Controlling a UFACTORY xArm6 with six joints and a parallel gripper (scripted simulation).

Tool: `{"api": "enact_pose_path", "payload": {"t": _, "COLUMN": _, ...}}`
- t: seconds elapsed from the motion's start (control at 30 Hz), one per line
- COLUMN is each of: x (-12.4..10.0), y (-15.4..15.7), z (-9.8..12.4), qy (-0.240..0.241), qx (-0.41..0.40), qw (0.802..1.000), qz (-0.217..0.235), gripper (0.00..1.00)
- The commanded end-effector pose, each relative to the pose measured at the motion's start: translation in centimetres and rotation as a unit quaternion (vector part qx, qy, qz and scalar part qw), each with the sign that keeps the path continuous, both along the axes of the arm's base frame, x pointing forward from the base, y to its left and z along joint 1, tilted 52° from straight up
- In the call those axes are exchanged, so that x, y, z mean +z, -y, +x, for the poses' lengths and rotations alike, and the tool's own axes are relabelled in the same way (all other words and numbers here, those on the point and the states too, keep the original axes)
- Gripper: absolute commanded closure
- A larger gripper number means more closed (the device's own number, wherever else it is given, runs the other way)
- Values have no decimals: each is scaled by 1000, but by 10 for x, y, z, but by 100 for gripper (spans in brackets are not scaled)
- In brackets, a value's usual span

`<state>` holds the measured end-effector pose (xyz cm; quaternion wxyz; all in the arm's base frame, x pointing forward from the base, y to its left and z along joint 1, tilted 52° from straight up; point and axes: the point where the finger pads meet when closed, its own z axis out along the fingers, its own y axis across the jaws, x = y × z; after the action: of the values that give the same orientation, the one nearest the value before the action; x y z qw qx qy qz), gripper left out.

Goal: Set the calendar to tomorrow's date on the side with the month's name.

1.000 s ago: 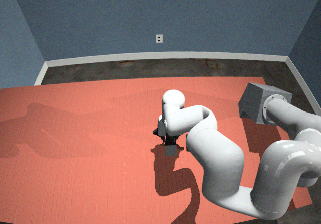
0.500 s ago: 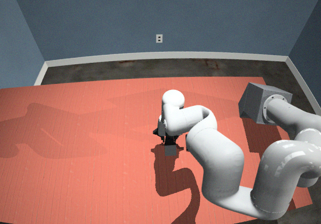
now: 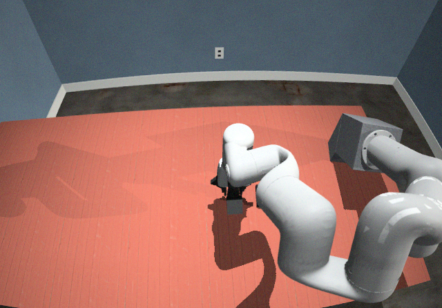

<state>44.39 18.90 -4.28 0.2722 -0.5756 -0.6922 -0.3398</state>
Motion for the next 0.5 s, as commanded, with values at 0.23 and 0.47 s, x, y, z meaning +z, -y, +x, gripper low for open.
{"api": "enact_pose_path", "payload": {"t": 0.23, "x": 1, "y": 1, "z": 1, "qy": 1, "qx": -1, "qw": 1000, "qz": 0, "gripper": 51}}
{"api": "enact_pose_path", "payload": {"t": 0.47, "x": 0, "y": 0, "z": 1, "qy": 1, "qx": -1, "qw": 1000, "qz": 0, "gripper": 51}}
